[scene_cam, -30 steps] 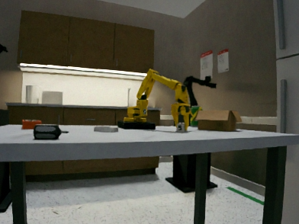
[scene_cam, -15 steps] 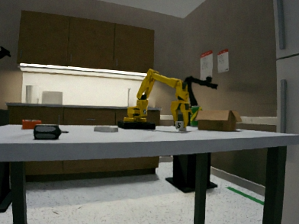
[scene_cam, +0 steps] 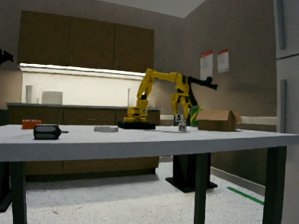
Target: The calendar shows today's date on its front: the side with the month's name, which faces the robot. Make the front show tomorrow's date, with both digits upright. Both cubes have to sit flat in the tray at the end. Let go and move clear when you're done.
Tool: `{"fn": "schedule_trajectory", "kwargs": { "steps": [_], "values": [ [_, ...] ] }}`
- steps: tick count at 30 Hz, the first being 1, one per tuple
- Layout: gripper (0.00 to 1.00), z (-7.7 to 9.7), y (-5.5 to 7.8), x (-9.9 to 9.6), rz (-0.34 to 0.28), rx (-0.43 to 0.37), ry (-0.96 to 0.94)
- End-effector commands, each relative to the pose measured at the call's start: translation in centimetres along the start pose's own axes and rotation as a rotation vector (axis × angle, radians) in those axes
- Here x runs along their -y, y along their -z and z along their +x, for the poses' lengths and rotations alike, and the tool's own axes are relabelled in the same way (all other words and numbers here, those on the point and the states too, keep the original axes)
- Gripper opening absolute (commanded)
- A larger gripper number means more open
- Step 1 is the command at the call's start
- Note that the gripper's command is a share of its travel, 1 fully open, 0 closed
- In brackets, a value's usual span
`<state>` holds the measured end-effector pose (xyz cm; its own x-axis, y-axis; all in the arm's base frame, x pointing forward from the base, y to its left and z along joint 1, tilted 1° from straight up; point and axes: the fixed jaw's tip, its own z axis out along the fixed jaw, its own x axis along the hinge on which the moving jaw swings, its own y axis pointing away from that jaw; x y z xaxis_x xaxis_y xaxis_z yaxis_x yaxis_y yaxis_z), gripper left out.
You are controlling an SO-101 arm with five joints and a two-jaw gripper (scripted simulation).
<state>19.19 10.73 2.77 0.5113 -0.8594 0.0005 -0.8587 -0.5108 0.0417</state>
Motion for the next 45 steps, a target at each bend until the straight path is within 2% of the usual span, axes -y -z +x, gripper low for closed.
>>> {"fn": "schedule_trajectory", "kwargs": {
  "steps": [1, 10, 18, 20, 28, 35, 37, 45],
  "values": [
    [0.00, 0.1, 0.7, 0.3, 0.027, 0.001, 0.002],
    [0.00, 0.5, 0.7, 0.2, 0.026, 0.001, -0.015],
    [0.00, 3.0, 0.7, 0.0, 0.025, 0.005, -0.128],
    [0.00, 3.0, 0.7, 0.0, 0.025, 0.005, -0.128],
    [0.00, 7.9, 0.5, -1.4, 0.021, 0.012, -0.361],
    [0.00, 12.8, 0.3, -4.3, 0.017, 0.021, -0.625],
    [0.00, 12.8, 0.3, -4.3, 0.017, 0.021, -0.625],
    [0.00, 17.4, 0.0, -9.0, 0.013, 0.033, -0.924]
  ]
}}
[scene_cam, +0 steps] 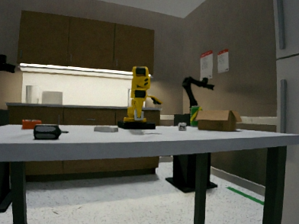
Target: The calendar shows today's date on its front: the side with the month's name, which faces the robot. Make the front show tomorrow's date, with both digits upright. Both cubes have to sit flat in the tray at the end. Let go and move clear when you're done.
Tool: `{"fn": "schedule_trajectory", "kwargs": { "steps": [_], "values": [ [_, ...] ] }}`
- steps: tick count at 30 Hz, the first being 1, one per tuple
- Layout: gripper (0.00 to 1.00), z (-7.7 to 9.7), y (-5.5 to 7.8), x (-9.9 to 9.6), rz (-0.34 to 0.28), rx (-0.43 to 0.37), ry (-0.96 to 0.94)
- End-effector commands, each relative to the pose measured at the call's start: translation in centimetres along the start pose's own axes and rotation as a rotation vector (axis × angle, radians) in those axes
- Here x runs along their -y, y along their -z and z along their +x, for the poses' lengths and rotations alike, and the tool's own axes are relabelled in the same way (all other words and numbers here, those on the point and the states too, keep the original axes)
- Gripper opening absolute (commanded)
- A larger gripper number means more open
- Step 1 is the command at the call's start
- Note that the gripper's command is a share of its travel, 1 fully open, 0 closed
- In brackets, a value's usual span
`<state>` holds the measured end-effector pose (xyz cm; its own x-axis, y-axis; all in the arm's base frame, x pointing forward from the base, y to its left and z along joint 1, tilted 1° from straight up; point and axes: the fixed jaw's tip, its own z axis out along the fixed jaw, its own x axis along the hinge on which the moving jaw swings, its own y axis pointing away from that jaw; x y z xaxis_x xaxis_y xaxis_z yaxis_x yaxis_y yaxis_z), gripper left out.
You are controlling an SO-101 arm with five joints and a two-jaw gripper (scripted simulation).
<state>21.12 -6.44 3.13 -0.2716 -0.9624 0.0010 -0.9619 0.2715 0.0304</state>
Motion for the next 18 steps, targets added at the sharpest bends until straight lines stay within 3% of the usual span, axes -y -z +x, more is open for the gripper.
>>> {"fn": "schedule_trajectory", "kwargs": {
  "steps": [1, 7, 18],
  "values": [
    [0.00, 3.2, 0.0, -0.2, 0.002, 0.006, -0.146],
    [0.00, 6.7, 0.0, -1.1, 0.000, 0.011, -0.311],
    [0.00, 9.1, -0.1, -2.1, -0.002, 0.015, -0.430]
  ]
}}
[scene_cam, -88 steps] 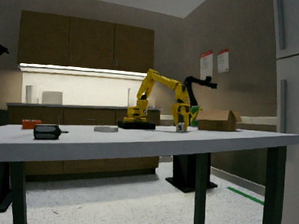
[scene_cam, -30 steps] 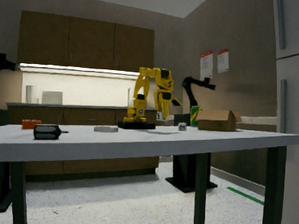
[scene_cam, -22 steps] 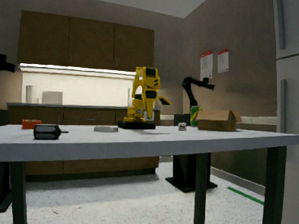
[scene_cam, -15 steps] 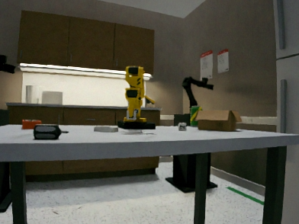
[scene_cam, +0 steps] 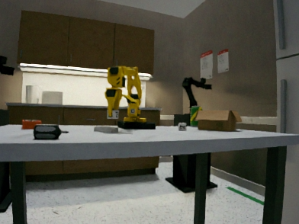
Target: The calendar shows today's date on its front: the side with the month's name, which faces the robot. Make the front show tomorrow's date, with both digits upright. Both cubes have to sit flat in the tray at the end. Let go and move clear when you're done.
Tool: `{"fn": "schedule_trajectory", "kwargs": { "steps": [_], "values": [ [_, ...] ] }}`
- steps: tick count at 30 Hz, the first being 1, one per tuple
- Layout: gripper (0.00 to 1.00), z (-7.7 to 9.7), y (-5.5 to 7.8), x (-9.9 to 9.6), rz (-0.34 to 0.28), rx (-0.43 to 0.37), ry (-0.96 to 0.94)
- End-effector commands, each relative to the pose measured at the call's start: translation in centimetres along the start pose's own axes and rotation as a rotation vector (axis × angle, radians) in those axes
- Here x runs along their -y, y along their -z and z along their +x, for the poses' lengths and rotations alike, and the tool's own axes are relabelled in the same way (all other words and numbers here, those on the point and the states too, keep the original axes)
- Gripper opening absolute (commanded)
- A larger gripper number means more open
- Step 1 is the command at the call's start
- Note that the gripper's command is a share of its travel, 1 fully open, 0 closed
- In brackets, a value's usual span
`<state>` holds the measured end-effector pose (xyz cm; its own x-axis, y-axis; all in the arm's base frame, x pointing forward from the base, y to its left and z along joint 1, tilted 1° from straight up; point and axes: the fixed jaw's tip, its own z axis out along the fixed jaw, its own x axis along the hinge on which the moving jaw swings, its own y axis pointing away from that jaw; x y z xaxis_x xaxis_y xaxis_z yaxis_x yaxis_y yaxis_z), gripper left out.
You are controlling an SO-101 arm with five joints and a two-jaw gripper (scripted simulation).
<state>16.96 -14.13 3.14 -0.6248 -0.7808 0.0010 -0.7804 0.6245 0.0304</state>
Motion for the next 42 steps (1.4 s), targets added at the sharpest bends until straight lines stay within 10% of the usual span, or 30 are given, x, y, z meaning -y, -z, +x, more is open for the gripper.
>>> {"fn": "schedule_trajectory", "kwargs": {
  "steps": [1, 42],
  "values": [
    [0.00, 0.67, -0.03, -0.01, -0.002, 0.002, -0.035],
    [0.00, 0.86, 0.51, 0.47, 0.020, 0.002, -0.058]
  ]
}}
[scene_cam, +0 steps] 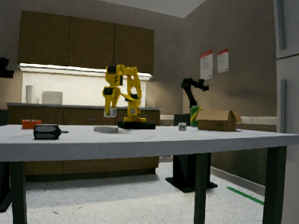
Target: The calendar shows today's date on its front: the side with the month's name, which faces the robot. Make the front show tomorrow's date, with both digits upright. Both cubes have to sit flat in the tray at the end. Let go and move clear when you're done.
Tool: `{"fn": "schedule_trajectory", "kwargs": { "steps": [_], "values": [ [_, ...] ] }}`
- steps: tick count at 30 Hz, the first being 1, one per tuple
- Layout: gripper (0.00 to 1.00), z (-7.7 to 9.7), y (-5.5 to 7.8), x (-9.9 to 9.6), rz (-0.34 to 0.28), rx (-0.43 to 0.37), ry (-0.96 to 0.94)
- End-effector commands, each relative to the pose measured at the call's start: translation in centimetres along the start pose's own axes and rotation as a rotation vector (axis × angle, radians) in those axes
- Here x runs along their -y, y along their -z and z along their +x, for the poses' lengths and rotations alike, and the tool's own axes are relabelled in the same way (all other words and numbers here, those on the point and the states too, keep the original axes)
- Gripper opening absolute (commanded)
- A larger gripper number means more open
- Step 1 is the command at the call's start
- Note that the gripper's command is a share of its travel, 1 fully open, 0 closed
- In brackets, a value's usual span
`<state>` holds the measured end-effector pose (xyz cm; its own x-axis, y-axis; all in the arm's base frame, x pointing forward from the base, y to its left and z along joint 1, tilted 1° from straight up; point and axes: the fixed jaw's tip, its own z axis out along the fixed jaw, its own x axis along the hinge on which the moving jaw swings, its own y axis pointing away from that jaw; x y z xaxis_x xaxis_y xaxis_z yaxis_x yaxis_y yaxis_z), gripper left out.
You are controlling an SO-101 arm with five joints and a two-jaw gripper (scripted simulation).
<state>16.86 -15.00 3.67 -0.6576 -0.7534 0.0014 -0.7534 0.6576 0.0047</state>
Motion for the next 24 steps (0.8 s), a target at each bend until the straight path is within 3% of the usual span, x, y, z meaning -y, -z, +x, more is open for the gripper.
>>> {"fn": "schedule_trajectory", "kwargs": {
  "steps": [1, 24],
  "values": [
    [0.00, 0.12, -0.04, 0.03, -0.006, 0.002, -0.015],
    [0.00, 0.13, -0.03, -0.28, -0.006, 0.002, -0.015]
  ]
}}
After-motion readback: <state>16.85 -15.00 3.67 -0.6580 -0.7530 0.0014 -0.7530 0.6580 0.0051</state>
